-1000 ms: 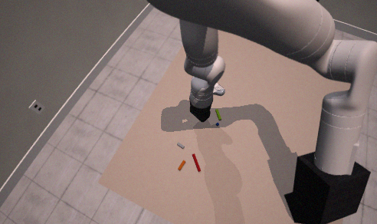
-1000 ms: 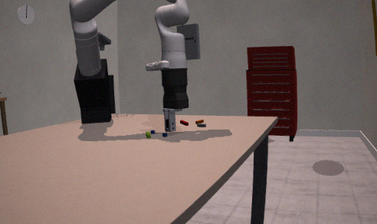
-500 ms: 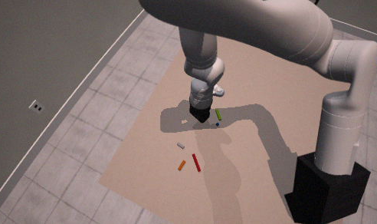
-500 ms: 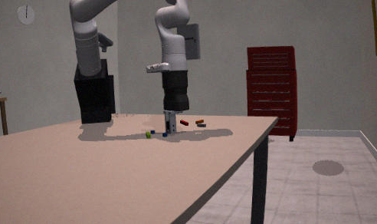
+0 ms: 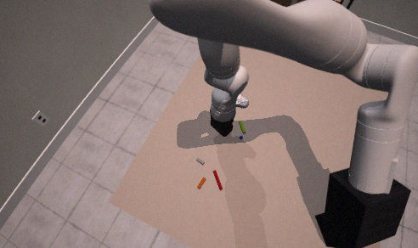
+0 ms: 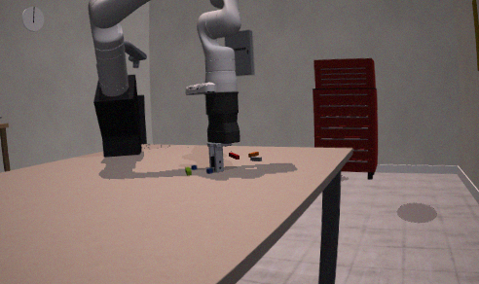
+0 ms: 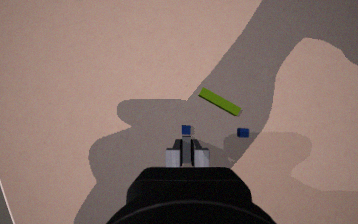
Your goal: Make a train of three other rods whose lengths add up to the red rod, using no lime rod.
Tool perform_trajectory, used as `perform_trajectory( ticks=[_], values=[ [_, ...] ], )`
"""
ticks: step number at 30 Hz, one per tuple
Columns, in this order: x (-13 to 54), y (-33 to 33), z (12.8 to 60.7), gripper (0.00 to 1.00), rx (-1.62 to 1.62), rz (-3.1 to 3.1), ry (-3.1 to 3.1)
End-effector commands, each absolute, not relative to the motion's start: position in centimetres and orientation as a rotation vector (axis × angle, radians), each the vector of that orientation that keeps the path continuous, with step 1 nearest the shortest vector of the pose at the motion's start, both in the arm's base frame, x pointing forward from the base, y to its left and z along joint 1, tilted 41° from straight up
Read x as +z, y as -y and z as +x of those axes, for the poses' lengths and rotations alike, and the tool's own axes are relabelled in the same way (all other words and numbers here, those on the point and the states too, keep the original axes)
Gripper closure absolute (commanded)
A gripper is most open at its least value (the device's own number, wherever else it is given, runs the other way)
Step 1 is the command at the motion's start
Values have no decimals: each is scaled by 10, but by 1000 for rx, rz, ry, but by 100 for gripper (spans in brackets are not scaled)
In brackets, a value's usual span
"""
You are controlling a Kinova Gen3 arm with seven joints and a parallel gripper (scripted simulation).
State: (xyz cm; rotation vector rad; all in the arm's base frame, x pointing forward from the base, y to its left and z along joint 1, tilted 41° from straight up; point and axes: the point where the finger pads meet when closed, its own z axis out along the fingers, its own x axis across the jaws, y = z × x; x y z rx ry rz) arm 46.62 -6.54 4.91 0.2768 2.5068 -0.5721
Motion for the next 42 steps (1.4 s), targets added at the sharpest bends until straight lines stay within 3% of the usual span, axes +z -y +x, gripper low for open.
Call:
perform_trajectory(
  ticks=[1, 29, 33, 37, 38, 42],
  values=[
    [49, 65, 466, 76, -572, 276, -2506],
    [49, 65, 466, 76, -572, 276, -2506],
    [49, 65, 466, 64, -572, 276, -2506],
    [49, 65, 466, 64, -572, 276, -2506],
    [49, 65, 466, 58, -572, 276, -2506],
    [49, 65, 466, 52, -572, 276, -2506]
  ],
)
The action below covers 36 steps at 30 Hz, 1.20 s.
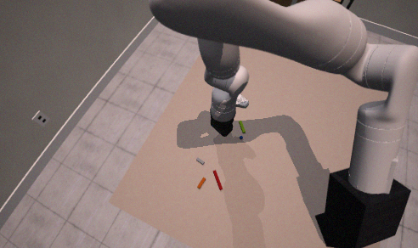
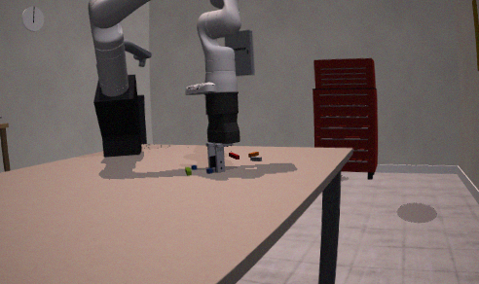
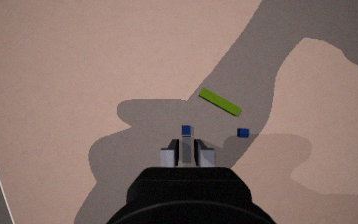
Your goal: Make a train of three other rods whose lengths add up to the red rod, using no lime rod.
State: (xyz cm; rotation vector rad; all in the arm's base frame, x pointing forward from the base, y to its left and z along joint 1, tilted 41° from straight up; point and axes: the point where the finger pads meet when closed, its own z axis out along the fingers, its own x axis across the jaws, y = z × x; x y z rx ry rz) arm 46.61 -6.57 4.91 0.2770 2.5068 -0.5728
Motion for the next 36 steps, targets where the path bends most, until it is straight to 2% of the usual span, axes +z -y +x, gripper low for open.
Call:
perform_trajectory(
  ticks=[1, 2, 17, 36],
  values=[
    [49, 65, 466, 52, -572, 276, -2506],
    [49, 65, 466, 46, -572, 276, -2506],
    [52, 63, 464, 46, -572, 276, -2506],
    [111, 29, 429, 46, -572, 276, -2506]
  ],
)
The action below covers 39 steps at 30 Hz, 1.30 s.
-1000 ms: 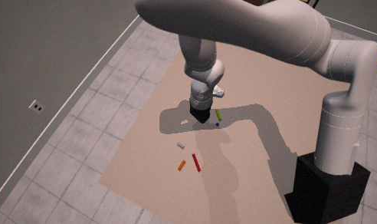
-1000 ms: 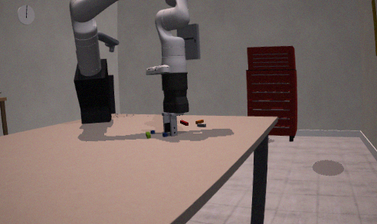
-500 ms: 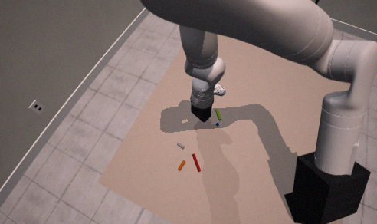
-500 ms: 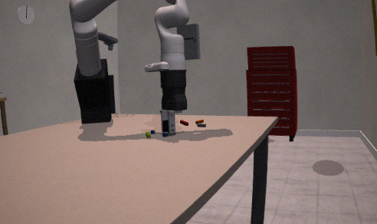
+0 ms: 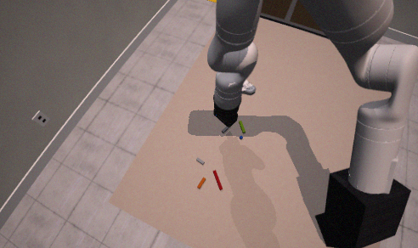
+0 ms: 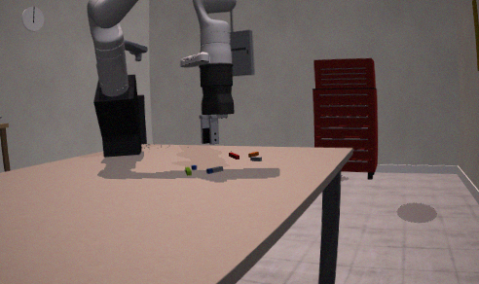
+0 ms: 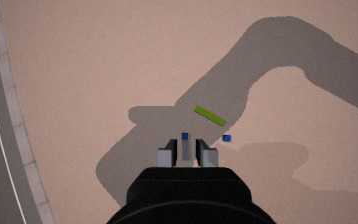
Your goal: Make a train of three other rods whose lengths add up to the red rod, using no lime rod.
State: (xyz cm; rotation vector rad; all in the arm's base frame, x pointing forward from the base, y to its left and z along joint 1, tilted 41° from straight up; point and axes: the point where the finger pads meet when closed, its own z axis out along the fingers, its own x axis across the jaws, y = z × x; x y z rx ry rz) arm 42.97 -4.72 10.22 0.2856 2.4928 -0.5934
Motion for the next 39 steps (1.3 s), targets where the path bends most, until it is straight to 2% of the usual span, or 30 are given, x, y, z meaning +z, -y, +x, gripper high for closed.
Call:
perform_trajectory(
  ticks=[1, 10, 11, 39],
  values=[
    [113, 27, 427, 46, -572, 276, -2506],
    [118, 24, 424, 46, -572, 276, -2506],
    [118, 24, 424, 0, -572, 276, -2506],
    [116, 21, 427, 0, -550, 373, -2478]
  ],
)
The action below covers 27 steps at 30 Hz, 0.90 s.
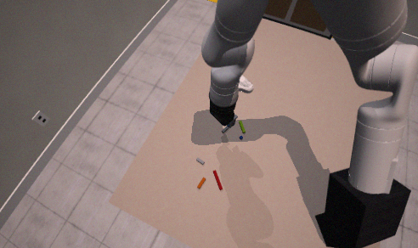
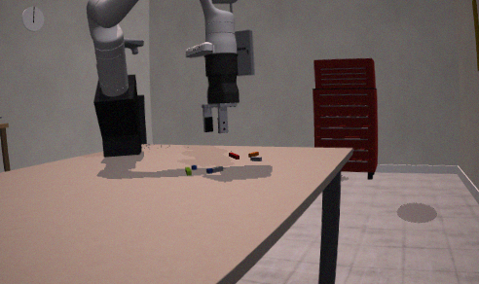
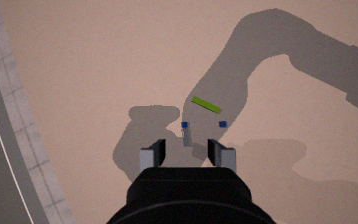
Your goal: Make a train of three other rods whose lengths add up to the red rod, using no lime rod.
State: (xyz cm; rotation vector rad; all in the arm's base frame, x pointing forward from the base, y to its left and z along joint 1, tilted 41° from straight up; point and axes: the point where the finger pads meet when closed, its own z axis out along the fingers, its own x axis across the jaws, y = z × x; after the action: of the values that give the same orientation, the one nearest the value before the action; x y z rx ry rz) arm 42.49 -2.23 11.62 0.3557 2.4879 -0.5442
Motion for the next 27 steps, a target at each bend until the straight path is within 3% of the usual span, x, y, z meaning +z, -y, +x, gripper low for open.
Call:
perform_trajectory(
  ticks=[1, 27],
  values=[
    [115, 20, 427, 0, -542, 404, -2468],
    [66, -57, 453, 0, -155, 1414, -1954]
  ],
)
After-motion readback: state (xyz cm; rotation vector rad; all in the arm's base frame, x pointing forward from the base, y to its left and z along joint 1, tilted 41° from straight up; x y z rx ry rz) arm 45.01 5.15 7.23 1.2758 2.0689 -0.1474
